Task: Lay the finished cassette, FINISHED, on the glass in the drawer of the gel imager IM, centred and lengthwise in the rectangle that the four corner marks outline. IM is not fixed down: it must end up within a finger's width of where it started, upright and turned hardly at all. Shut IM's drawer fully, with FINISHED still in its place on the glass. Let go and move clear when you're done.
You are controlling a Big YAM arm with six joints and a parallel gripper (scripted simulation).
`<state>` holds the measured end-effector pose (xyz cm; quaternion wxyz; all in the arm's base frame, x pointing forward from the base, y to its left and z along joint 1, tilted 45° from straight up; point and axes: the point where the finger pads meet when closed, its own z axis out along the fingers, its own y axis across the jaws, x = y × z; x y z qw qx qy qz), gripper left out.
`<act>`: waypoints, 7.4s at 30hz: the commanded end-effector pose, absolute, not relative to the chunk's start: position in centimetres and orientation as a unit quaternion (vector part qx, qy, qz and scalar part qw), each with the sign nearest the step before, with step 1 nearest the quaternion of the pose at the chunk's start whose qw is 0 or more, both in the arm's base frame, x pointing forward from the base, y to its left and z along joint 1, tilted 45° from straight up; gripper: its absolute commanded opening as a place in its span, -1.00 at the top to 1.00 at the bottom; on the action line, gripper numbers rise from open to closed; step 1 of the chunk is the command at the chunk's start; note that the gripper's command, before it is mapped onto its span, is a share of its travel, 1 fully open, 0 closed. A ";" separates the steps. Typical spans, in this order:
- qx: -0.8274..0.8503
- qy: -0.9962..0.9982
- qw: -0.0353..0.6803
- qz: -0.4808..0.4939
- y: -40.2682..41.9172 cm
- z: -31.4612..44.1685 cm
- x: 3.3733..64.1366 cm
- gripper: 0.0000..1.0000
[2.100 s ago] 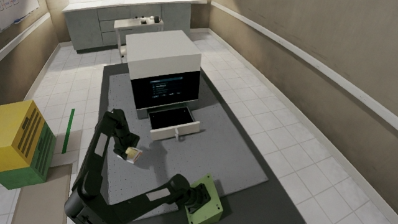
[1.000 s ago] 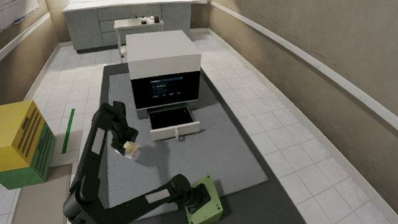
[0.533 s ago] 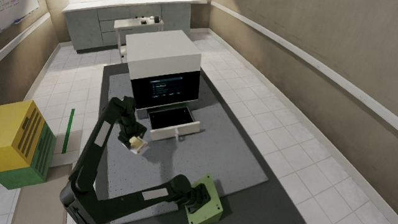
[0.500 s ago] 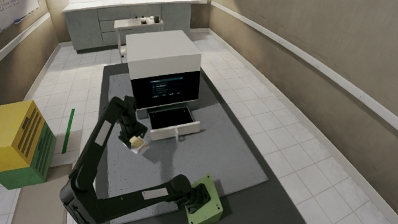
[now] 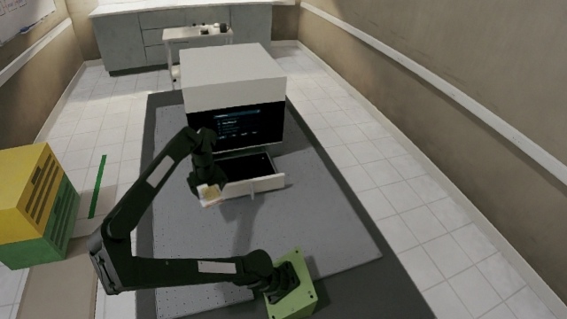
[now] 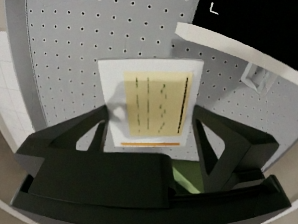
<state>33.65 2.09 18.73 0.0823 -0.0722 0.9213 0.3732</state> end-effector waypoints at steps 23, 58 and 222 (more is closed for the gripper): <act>0.280 0.885 -0.037 0.370 -6.5 13.4 39.9 -0.56; 0.673 0.639 -0.227 0.296 -10.3 8.4 42.6 -0.56; 0.672 0.635 -0.239 0.295 -5.1 2.7 50.0 -0.56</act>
